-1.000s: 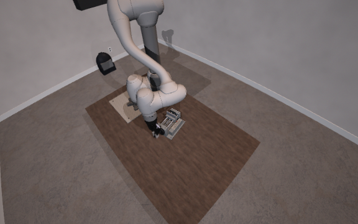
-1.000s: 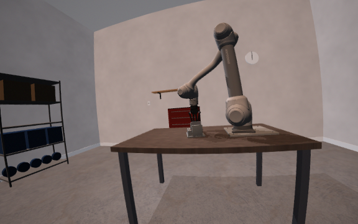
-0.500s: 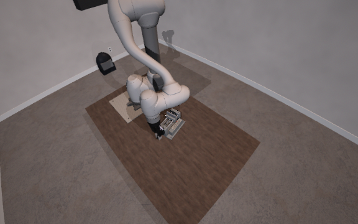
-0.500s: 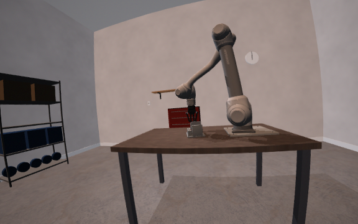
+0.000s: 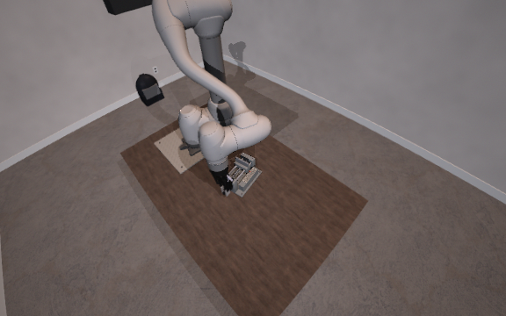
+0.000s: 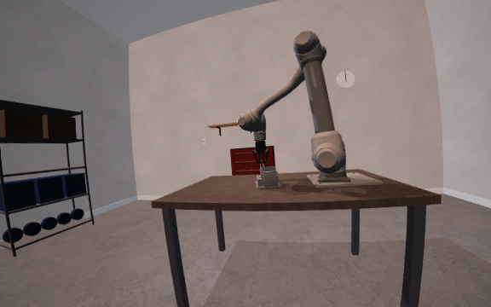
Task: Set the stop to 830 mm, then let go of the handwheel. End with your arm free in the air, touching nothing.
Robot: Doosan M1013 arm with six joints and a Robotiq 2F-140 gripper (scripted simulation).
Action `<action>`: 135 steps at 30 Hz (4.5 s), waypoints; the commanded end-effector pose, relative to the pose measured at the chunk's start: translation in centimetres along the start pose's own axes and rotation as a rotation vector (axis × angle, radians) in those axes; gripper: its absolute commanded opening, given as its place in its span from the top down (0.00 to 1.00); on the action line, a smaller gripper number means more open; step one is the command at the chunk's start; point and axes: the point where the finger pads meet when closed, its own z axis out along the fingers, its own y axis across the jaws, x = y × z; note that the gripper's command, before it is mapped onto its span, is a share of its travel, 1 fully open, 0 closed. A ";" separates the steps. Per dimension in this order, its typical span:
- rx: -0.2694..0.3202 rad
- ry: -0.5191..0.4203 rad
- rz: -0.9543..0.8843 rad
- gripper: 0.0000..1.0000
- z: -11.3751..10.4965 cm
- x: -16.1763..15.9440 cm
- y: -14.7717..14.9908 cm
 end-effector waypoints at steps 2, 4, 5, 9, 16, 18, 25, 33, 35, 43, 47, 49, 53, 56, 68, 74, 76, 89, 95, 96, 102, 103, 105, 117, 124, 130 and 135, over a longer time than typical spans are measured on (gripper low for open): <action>-0.001 0.000 -0.001 0.96 -0.6 0.0 0.2; -0.001 0.000 -0.001 0.96 -1.0 0.0 0.3; -0.001 0.000 -0.001 0.96 -1.1 0.0 0.4; -0.001 0.000 -0.001 0.96 -1.6 0.0 0.8; -0.001 0.000 -0.001 0.96 -2.1 0.0 1.5; -0.001 0.000 -0.001 0.96 -2.2 0.0 1.8; -0.001 0.000 -0.001 0.96 -2.4 0.0 3.1; -0.001 0.000 -0.001 0.96 -2.0 0.0 4.4; -0.001 0.000 -0.001 0.96 -1.7 0.0 4.8; -0.001 0.000 -0.001 0.96 -0.1 0.0 5.6; -0.001 0.000 -0.001 0.96 0.7 0.0 5.7; -0.001 0.000 -0.001 0.96 0.7 0.0 5.7; -0.001 0.000 -0.001 0.96 1.3 0.0 5.6; -0.001 0.000 -0.001 0.96 1.6 0.0 5.4; -0.001 0.000 -0.001 0.96 2.5 0.0 4.8; -0.001 0.000 -0.001 0.96 2.9 0.0 4.3; -0.001 0.000 -0.001 0.96 3.0 0.0 4.1; -0.001 0.000 -0.001 0.96 3.3 0.0 3.0; -0.001 0.000 -0.001 0.96 3.2 0.0 2.4; -0.001 0.000 -0.001 0.96 3.2 0.0 2.3; -0.001 0.000 -0.001 0.96 3.1 0.0 1.8; -0.001 0.000 -0.001 0.96 3.1 0.0 1.8; -0.001 0.000 -0.001 0.96 3.0 0.0 1.6; -0.001 0.000 -0.001 0.96 2.5 0.0 0.9; -0.001 0.000 -0.001 0.96 2.2 0.0 0.6; -0.001 0.000 -0.001 0.96 1.9 0.0 0.4; -0.001 0.000 -0.001 0.96 1.8 0.0 0.4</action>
